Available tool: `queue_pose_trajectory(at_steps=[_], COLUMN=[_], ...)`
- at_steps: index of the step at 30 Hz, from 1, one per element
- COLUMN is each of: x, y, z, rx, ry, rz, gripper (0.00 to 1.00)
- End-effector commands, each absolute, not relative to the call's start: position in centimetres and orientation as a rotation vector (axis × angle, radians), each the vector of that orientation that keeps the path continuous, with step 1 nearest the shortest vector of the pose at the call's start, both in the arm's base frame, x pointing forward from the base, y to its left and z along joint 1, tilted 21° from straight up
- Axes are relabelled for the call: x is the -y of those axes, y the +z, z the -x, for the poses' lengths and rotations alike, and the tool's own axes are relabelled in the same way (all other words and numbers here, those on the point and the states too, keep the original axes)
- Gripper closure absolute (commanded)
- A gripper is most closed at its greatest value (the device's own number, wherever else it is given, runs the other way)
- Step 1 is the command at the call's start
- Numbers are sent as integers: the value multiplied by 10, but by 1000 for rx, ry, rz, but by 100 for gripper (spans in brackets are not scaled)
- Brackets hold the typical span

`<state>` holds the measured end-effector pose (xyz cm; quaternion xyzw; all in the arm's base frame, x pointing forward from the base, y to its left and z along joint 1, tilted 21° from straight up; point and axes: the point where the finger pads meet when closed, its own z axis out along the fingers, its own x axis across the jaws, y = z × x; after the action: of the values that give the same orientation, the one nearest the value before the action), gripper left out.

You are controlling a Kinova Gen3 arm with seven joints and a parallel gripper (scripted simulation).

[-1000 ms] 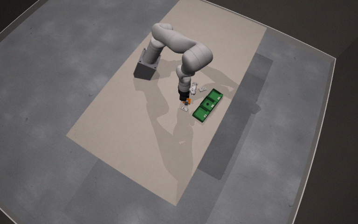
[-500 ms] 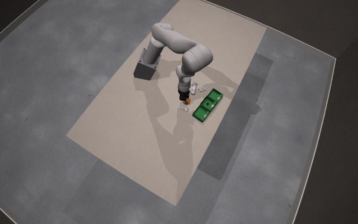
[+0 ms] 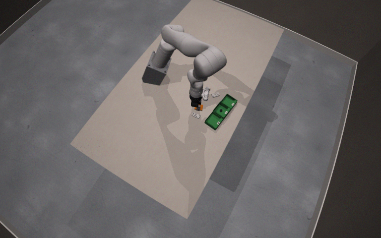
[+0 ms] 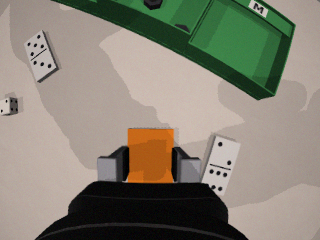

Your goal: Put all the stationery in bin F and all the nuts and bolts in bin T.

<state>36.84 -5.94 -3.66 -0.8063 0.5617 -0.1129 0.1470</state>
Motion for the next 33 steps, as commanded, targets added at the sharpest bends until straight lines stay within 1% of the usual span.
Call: queue_pose_trajectory(at_steps=[1, 14, 33], x=[60, 60, 66], y=[-36, -36, 17], z=[-368, -368, -349], rx=[-1616, -1616, -1616], ry=[-326, -326, -326], rz=[2320, 2320, 2320], gripper=[30, 30, 30])
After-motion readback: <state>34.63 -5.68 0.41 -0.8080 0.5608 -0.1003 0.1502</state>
